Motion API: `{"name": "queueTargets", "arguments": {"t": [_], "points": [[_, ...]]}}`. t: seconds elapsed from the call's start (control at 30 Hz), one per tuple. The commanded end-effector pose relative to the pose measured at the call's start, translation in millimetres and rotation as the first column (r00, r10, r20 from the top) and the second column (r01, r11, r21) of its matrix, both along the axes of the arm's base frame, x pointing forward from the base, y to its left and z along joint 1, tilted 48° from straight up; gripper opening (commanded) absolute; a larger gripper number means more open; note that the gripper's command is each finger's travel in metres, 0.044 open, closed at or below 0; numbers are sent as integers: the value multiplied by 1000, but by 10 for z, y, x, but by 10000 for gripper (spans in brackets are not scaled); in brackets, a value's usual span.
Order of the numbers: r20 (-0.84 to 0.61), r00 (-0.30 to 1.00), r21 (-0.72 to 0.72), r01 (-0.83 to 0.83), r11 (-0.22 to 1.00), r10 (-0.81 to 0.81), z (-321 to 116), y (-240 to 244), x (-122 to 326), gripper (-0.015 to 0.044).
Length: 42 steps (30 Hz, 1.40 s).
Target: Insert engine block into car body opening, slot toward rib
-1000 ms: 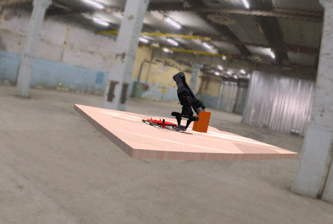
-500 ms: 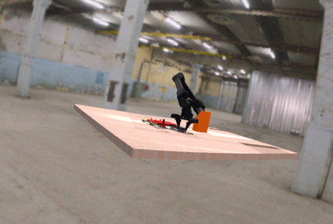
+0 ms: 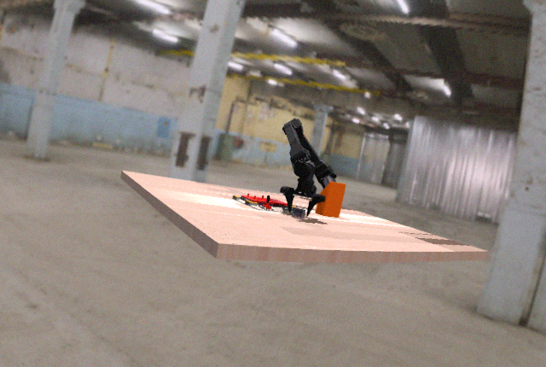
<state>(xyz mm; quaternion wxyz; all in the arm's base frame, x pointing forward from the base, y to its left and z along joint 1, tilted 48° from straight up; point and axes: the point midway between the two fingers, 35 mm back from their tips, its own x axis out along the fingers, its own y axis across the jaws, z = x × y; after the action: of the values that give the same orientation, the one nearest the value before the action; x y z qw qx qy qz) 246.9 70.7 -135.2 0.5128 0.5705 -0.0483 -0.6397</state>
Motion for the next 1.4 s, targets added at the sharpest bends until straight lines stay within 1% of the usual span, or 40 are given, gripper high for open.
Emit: {"name": "queueTargets", "arguments": {"t": [0.0,0.13,0.47,0.97,1.17,1.37], "points": [[-1,1000,1,2,1000,-2,-4,-2,-3,440],[-7,1000,-4,6,1000,-6,17,22,-6,440],[-14,1000,-7,10,1000,-10,294,324,-71,440],[-11,1000,-8,4,1000,-4,275,306,-71,440],[118,984,31,127,991,-130,281,312,-72,440],[255,928,94,256,962,-272,288,319,-73,440]]}}
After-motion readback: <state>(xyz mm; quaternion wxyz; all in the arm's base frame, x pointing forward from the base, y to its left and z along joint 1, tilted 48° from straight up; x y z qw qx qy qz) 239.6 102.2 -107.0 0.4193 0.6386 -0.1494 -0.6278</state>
